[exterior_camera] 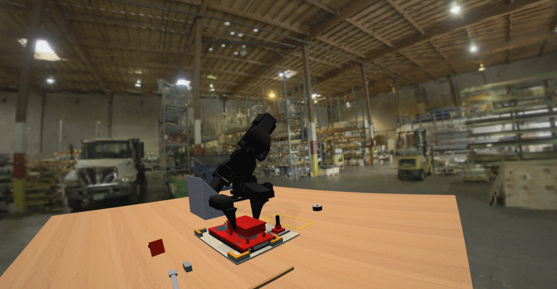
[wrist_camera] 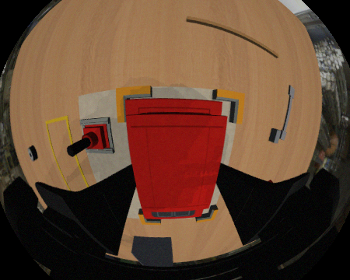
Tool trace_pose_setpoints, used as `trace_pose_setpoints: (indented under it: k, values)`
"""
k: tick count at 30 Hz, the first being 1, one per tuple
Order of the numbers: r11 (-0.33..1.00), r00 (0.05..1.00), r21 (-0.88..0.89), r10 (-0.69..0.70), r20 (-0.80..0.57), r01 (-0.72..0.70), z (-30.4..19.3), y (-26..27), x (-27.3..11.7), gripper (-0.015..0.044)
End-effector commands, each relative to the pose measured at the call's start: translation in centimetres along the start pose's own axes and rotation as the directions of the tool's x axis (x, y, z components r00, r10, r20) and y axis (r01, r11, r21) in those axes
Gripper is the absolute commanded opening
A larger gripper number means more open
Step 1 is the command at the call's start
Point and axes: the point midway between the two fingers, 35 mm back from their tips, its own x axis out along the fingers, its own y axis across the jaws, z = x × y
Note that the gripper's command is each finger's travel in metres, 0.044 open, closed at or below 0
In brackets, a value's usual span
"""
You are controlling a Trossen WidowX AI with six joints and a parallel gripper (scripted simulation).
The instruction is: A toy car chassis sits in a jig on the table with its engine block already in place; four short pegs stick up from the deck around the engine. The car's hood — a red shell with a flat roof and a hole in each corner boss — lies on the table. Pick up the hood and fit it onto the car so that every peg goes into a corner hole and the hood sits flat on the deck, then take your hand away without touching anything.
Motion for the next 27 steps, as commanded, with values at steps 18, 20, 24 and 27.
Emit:
trace_pose_setpoints:
  k: [18,20,24,27]
  values:
    - [1.0,1.0,0.003,0.006,0.004,-0.006,0.1,0.0,1.0,0.0]
    - [1.0,1.0,0.003,0.006,0.004,-0.006,0.1,0.0,1.1,0.0]
    - [1.0,1.0,0.003,0.006,0.004,-0.006,0.1,0.0,1.2,0.0]
    - [1.0,1.0,0.003,0.006,0.004,-0.006,0.1,0.0,1.4,0.0]
